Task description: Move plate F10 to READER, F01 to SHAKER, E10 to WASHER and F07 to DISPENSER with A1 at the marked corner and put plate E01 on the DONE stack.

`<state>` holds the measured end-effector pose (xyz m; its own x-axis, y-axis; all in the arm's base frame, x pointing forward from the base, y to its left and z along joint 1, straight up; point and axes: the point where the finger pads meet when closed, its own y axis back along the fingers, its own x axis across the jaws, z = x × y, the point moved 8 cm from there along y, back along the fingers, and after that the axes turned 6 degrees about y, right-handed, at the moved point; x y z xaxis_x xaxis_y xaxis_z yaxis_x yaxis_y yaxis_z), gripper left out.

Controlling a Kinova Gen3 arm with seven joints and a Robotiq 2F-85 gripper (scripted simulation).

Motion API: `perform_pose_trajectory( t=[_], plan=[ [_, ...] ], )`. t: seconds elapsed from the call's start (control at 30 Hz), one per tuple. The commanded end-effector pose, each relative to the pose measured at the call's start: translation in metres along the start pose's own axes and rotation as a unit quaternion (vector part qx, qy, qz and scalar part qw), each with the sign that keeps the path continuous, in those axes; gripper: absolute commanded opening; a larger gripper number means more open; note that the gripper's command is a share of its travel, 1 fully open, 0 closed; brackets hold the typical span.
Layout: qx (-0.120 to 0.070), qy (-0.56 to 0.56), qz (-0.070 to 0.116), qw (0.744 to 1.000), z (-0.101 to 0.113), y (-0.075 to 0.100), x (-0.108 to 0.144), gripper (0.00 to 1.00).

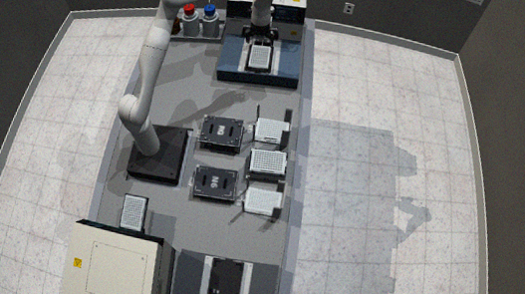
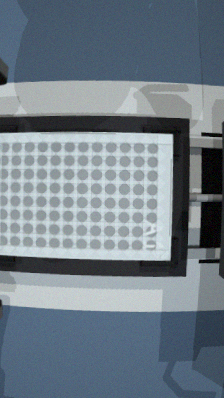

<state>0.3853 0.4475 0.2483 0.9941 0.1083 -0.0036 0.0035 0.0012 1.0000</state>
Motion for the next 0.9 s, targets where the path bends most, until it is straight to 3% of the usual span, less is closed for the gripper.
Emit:
perform_pose_trajectory(
  t=[0.0,0.23,0.77,0.87],
  plan=[
    [-0.001,-0.002,-0.004,1.000,-0.012,-0.003,0.001,1.00],
    [-0.001,-0.002,-0.004,1.000,-0.029,-0.003,0.003,1.00],
    [-0.002,0.002,0.001,1.000,-0.027,-0.001,0.004,1.00],
    [0.000,0.003,0.000,1.000,-0.028,-0.008,0.005,1.00]
  ],
)
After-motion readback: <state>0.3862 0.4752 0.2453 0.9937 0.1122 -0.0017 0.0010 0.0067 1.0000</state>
